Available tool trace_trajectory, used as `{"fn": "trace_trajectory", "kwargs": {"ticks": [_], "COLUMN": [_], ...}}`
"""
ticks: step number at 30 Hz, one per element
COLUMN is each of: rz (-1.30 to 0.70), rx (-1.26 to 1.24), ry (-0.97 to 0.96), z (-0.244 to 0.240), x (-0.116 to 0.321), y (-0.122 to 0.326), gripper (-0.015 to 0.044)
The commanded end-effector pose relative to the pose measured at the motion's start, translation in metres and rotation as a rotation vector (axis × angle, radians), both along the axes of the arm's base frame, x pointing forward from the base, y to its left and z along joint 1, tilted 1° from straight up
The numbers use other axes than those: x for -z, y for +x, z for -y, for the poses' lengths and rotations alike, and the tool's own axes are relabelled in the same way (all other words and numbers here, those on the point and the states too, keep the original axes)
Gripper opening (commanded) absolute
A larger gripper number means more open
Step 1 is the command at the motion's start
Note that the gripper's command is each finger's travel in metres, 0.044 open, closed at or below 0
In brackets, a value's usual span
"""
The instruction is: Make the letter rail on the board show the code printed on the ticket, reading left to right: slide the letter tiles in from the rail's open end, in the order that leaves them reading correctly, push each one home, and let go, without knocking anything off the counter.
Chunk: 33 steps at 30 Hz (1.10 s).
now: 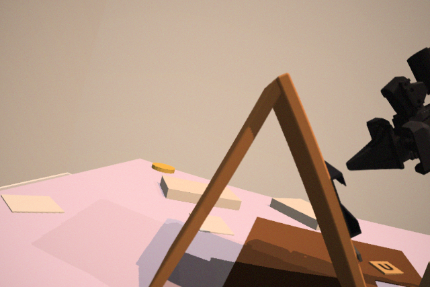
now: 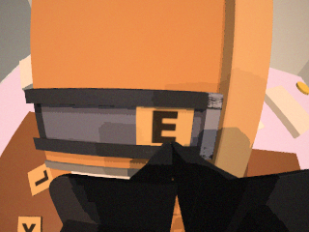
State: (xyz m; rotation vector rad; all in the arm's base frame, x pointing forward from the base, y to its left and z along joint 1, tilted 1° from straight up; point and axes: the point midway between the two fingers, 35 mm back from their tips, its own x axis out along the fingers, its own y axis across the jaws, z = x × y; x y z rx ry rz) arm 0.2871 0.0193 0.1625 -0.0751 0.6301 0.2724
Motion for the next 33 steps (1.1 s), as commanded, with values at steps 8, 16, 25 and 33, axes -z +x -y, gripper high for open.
{"fn": "trace_trajectory", "kwargs": {"ticks": [8, 16, 25, 33], "rz": [-0.297, -0.637, -0.663, -0.663], "rx": [-0.001, -0.012, -0.014, -0.014], "ry": [-0.039, -0.174, -0.189, -0.189], "z": [-0.017, -0.04, -0.042, -0.043], "x": [-0.004, -0.008, -0.008, -0.005], "y": [0.013, 0.017, 0.017, 0.02], "gripper": [0.0, 0.0, 0.0, 0.0]}}
